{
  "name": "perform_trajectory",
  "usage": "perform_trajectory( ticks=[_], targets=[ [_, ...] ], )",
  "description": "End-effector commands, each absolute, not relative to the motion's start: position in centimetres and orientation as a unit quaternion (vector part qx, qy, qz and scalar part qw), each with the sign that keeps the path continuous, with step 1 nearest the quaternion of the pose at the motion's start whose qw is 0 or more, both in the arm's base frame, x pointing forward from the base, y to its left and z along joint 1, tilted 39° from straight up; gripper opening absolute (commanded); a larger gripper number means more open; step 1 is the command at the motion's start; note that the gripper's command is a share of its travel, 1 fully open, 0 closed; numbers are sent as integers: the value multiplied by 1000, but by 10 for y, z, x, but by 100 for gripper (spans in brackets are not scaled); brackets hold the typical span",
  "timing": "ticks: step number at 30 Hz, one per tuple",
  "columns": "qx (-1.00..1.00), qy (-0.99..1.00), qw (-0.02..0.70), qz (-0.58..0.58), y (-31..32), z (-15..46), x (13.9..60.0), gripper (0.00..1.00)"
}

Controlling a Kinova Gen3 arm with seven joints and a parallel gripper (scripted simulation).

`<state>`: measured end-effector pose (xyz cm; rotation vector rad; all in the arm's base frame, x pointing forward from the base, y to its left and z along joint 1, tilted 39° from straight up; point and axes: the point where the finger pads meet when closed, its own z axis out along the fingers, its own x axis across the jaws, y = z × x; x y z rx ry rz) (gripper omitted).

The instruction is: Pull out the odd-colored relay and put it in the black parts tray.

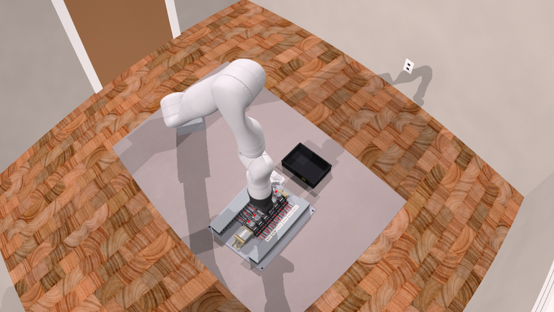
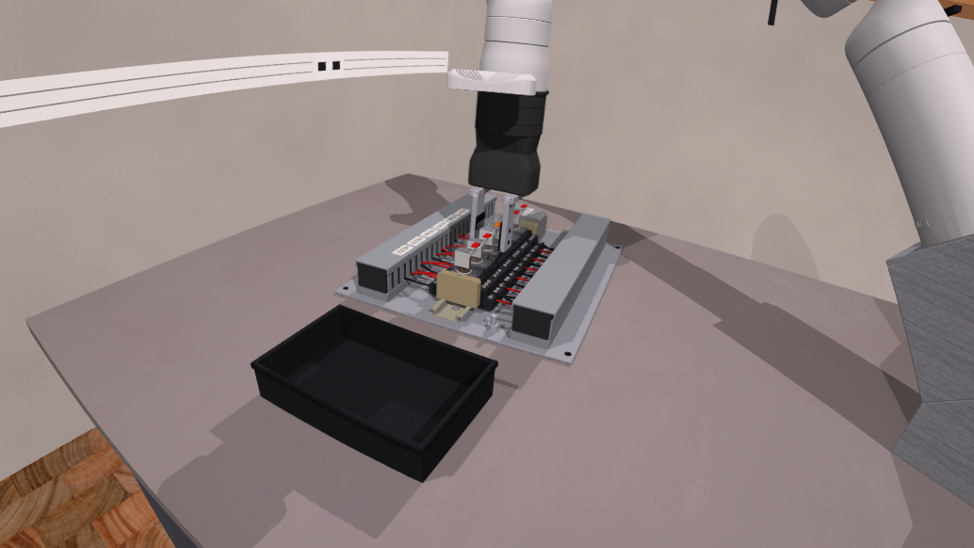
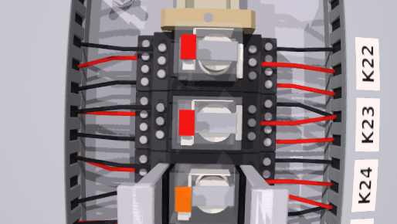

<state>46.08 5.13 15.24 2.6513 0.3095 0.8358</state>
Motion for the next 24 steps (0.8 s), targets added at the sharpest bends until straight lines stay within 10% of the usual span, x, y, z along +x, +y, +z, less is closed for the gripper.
perform_trajectory(
  ticks=[1, 24],
  targets=[
    [936, 108, 172, 287, 52, 153, 461, 0],
    [940, 106, 173, 273, 52, 153, 461, 0]
  ],
)
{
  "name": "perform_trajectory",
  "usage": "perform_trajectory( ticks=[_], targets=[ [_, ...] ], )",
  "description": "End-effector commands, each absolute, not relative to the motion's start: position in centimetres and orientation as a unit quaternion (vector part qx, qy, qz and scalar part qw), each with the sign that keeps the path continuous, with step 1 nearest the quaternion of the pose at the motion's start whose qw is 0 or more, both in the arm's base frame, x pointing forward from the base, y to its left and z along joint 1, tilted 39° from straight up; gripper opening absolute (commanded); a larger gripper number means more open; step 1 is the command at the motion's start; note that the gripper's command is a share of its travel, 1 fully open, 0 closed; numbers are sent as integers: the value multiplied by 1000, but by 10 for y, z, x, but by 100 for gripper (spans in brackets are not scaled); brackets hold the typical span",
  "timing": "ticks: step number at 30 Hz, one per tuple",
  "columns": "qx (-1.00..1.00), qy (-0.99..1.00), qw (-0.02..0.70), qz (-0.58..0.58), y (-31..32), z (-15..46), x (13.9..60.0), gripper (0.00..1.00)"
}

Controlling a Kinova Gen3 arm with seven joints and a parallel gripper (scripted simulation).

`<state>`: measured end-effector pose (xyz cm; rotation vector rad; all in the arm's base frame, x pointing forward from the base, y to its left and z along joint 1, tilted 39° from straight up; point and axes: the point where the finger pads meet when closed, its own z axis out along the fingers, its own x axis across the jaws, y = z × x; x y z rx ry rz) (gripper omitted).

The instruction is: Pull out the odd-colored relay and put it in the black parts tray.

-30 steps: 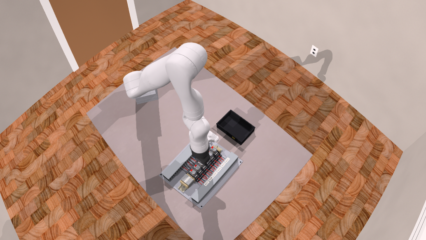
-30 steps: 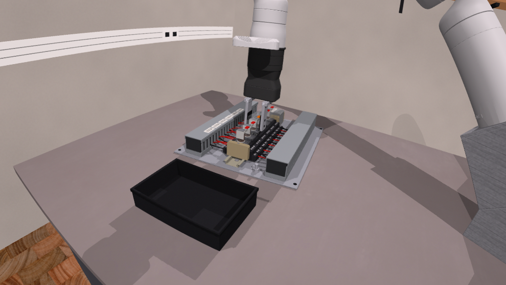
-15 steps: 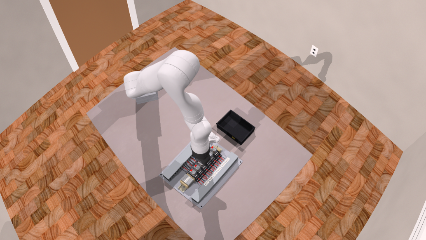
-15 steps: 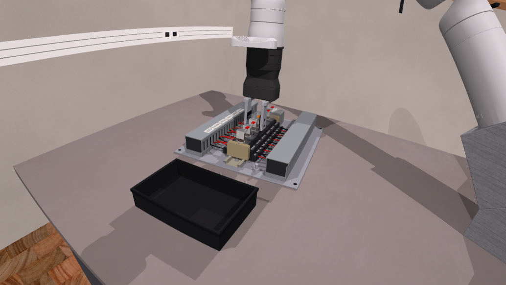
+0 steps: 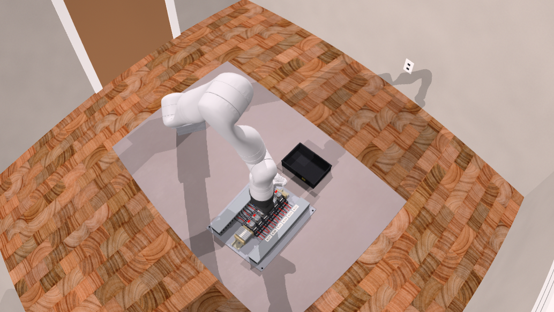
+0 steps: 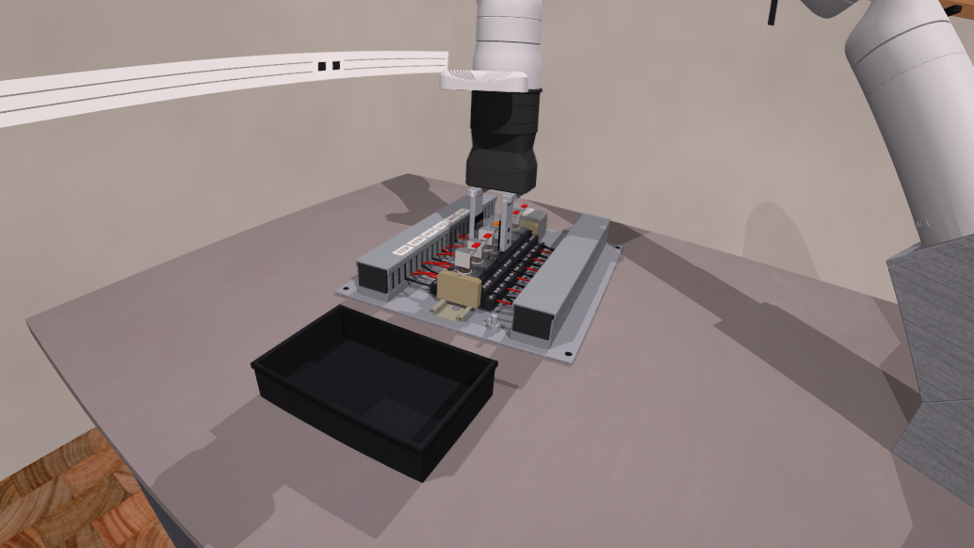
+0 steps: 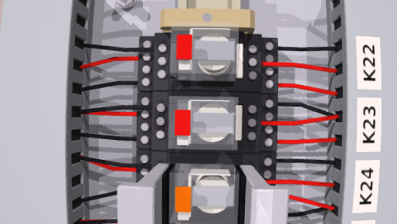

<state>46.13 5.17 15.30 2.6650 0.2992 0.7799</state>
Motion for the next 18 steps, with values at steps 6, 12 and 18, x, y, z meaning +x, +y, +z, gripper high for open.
perform_trajectory(
  ticks=[6, 12, 18],
  targets=[
    [941, 105, 174, 269, 52, 153, 462, 0],
    [944, 103, 175, 261, 52, 154, 462, 0],
    [944, 103, 175, 260, 52, 154, 462, 0]
  ],
)
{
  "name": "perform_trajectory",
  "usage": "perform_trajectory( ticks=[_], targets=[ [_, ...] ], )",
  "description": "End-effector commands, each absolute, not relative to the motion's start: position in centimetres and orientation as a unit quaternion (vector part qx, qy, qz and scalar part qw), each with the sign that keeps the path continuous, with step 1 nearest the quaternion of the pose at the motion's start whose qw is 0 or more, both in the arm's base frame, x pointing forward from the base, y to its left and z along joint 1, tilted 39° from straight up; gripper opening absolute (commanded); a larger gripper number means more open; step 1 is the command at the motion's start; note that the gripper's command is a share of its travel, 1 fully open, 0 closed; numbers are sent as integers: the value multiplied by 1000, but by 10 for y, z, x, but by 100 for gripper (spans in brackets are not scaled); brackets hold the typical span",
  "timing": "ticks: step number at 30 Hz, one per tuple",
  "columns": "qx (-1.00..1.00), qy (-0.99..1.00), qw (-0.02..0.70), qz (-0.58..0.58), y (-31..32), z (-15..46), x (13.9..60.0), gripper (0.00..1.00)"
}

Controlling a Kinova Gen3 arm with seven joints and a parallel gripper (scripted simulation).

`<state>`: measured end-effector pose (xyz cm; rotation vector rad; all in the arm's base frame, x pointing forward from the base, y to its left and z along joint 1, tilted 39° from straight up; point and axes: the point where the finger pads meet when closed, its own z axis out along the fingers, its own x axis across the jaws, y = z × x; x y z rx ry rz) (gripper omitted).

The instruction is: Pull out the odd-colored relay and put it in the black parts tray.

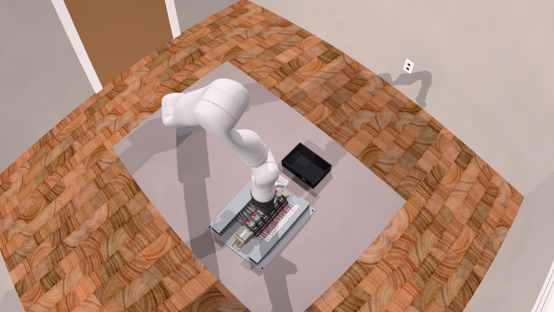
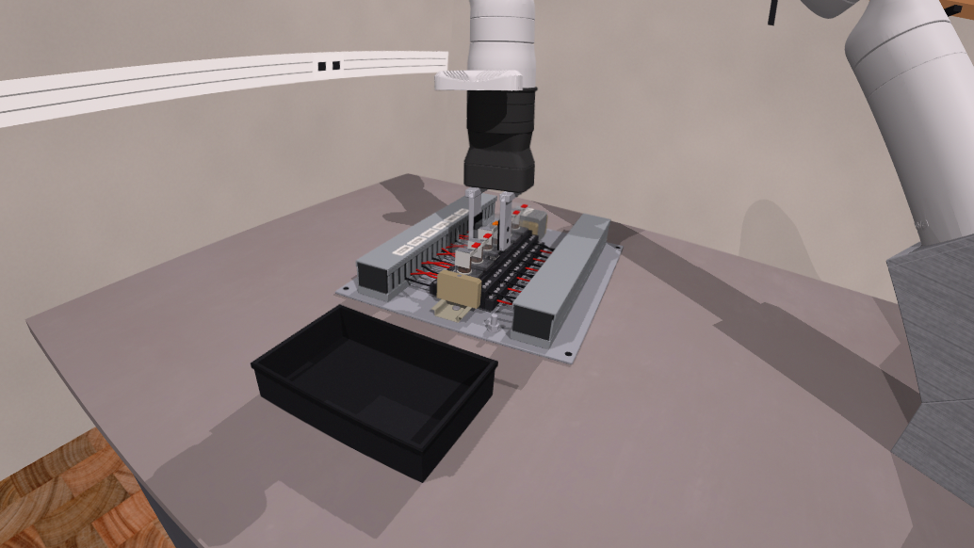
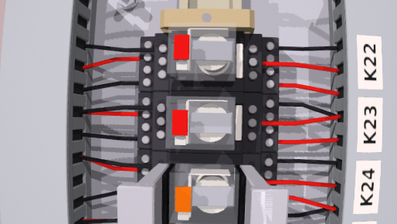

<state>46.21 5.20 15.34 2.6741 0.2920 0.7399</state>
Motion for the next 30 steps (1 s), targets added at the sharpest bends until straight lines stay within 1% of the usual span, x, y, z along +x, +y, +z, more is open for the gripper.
perform_trajectory(
  ticks=[1, 30],
  targets=[
    [944, 103, 175, 260, 52, 154, 462, 0],
    [950, 99, 177, 236, 53, 155, 463, 0]
  ],
)
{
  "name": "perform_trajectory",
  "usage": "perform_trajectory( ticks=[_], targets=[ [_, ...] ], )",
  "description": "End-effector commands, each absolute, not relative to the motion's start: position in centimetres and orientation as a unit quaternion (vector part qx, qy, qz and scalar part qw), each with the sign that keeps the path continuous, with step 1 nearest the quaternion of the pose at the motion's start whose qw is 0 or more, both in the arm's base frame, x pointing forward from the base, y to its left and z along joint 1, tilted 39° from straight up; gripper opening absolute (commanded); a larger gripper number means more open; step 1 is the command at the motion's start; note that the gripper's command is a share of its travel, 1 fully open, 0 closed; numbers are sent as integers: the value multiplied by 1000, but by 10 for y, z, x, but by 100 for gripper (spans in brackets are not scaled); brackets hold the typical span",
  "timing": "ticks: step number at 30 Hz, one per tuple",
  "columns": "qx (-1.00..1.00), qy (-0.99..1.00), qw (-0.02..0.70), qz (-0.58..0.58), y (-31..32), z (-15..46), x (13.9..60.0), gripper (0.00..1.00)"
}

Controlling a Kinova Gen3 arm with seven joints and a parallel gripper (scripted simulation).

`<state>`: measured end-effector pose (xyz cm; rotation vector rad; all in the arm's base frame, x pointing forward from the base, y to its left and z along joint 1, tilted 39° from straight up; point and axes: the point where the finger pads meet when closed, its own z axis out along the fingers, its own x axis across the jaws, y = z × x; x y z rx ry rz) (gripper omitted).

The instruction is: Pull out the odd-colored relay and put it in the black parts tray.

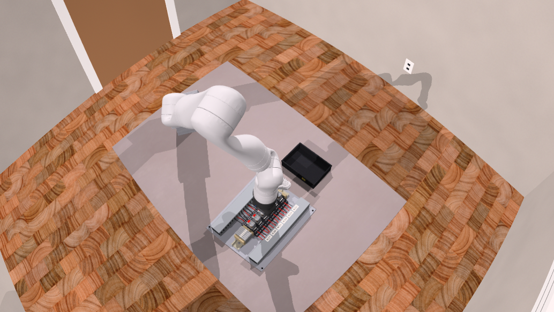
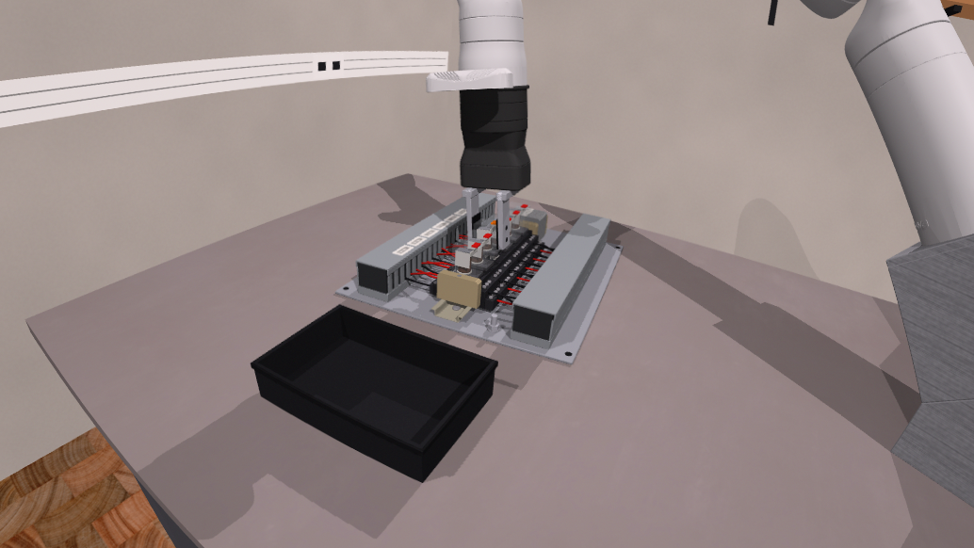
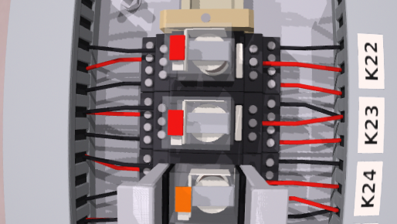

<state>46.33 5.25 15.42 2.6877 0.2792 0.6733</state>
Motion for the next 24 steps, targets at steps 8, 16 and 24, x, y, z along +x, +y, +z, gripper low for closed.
perform_trajectory(
  ticks=[8, 16, 24],
  targets=[
    [949, 99, 177, 239, 53, 154, 463, 0],
    [946, 101, 176, 251, 53, 154, 463, 0],
    [946, 102, 176, 253, 53, 154, 463, 0]
  ],
)
